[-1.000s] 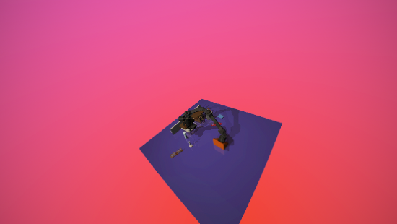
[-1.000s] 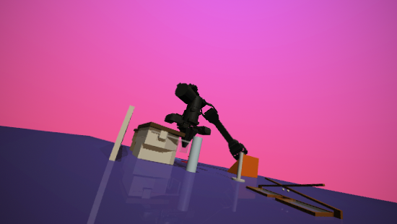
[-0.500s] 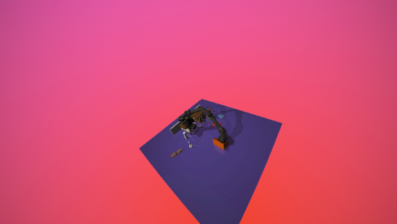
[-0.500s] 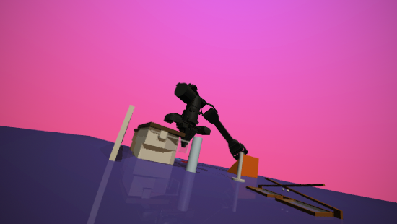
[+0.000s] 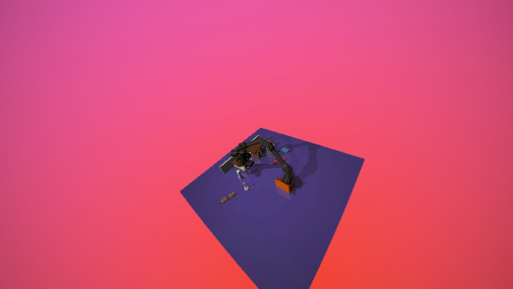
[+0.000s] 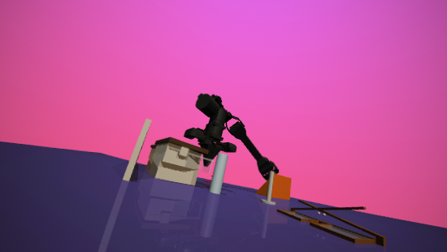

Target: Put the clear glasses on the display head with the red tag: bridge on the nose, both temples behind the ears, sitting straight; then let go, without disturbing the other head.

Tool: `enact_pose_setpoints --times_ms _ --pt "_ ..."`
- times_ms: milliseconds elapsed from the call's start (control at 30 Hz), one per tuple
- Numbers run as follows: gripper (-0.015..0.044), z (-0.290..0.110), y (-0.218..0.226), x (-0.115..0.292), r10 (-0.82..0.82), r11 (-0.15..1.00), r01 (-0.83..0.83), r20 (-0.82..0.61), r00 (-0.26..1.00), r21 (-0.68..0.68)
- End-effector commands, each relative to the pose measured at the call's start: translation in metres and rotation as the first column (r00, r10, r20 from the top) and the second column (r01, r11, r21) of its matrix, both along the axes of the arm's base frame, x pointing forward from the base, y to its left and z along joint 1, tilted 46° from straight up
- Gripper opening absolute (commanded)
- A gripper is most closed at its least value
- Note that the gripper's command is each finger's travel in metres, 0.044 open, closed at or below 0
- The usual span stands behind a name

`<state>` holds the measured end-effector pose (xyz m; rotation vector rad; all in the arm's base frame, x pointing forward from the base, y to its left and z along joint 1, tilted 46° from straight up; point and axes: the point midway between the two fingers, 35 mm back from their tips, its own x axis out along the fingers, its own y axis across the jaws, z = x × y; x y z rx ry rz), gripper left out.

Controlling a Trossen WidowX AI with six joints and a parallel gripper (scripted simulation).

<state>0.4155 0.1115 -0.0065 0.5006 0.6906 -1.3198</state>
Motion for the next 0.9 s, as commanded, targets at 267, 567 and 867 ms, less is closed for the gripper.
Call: enact_pose_setpoints --times_ms 267,567,867 --pt "0.0107 -0.001 -0.001 0.000 0.000 1.000 0.000 0.000 1.000 0.000" --pt "0.0107 0.005 0.005 -0.001 -0.001 1.000 0.001 -0.003 1.000 0.000" --pt "0.0107 0.021 0.022 -0.006 -0.002 1.000 0.002 -0.010 1.000 0.000"
